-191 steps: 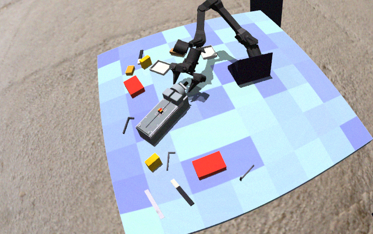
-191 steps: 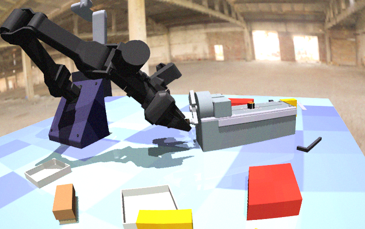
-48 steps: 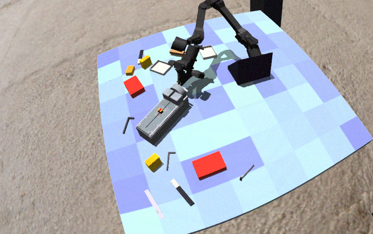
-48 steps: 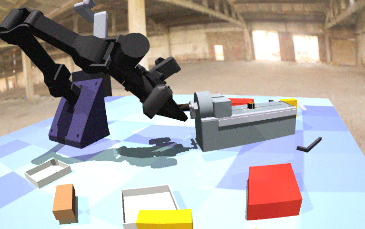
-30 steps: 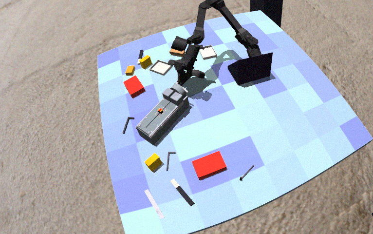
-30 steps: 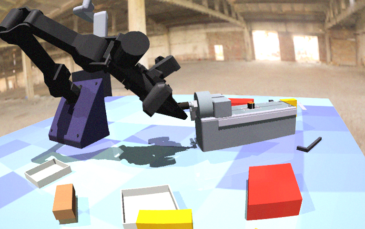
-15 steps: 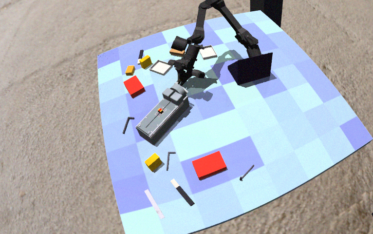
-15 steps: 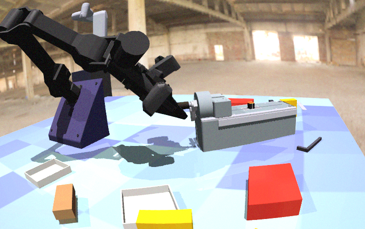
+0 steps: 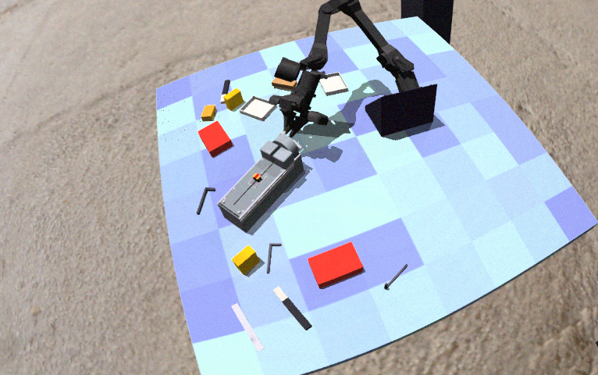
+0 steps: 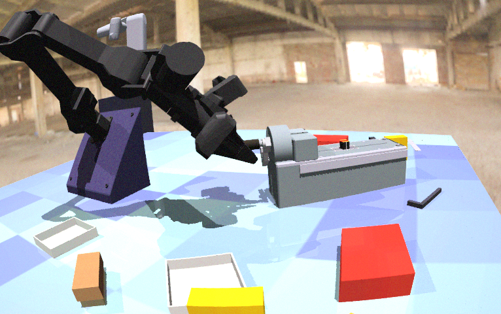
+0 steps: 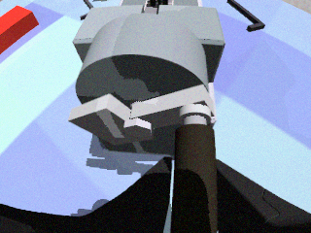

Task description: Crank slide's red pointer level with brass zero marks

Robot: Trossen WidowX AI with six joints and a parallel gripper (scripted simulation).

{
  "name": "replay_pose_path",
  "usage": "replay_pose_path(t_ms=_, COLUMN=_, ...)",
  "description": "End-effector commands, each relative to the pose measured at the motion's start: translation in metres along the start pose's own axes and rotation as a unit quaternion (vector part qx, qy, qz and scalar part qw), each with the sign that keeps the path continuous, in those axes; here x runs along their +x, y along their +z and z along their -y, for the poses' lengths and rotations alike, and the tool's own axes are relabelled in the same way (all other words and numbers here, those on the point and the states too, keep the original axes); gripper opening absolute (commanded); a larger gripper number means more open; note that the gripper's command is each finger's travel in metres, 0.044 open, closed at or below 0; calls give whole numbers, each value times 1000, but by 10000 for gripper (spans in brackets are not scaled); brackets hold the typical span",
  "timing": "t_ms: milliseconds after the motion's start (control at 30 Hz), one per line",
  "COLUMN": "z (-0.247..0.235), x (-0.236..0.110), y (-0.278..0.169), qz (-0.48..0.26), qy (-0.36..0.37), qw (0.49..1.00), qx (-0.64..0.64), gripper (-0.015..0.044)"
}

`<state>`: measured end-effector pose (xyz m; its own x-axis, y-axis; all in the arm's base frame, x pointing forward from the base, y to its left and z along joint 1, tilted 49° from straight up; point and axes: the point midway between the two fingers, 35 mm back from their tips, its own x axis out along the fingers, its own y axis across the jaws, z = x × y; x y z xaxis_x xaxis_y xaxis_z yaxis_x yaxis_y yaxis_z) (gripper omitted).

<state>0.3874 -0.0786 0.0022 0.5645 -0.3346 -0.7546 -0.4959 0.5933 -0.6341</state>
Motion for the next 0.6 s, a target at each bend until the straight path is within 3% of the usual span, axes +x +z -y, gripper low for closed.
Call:
replay_pose_path(t_ms=0, z=0, x=0, y=0, qz=-1, qy=0, qw=1000, qx=0, gripper=184)
replay_pose_path(t_ms=333, z=0, x=0, y=0, qz=-1, qy=0, qw=1000, qx=0, gripper=440)
replay_pose_path(t_ms=567, z=0, x=-21, y=22, qz=0, qy=2, qw=1000, qx=0, gripper=440)
